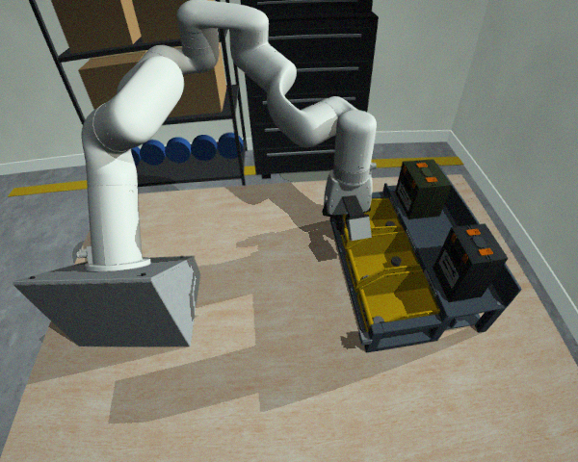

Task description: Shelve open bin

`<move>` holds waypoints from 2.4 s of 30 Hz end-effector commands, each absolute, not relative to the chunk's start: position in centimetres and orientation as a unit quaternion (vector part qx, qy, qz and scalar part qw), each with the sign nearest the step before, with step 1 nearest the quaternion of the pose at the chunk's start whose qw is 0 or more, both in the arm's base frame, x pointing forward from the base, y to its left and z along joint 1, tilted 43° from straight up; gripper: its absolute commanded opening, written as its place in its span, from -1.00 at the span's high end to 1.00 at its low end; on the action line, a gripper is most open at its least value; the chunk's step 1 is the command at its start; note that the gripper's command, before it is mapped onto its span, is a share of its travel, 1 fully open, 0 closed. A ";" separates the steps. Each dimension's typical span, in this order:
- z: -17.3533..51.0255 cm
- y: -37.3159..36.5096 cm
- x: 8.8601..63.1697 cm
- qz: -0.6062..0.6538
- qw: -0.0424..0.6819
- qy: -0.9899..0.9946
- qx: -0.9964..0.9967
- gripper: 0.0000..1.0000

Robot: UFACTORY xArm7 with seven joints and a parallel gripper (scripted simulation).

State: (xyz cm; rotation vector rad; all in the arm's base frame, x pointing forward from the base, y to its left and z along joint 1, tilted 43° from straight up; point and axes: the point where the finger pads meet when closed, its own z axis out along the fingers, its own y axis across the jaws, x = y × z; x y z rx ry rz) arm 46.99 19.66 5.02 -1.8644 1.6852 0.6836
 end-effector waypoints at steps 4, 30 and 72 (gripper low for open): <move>5.1 19.5 47.2 0.252 0.267 0.625 -0.689 1.00; 4.6 20.1 48.0 0.251 0.267 0.625 -0.689 1.00; 4.6 20.1 48.0 0.251 0.267 0.625 -0.689 -1.00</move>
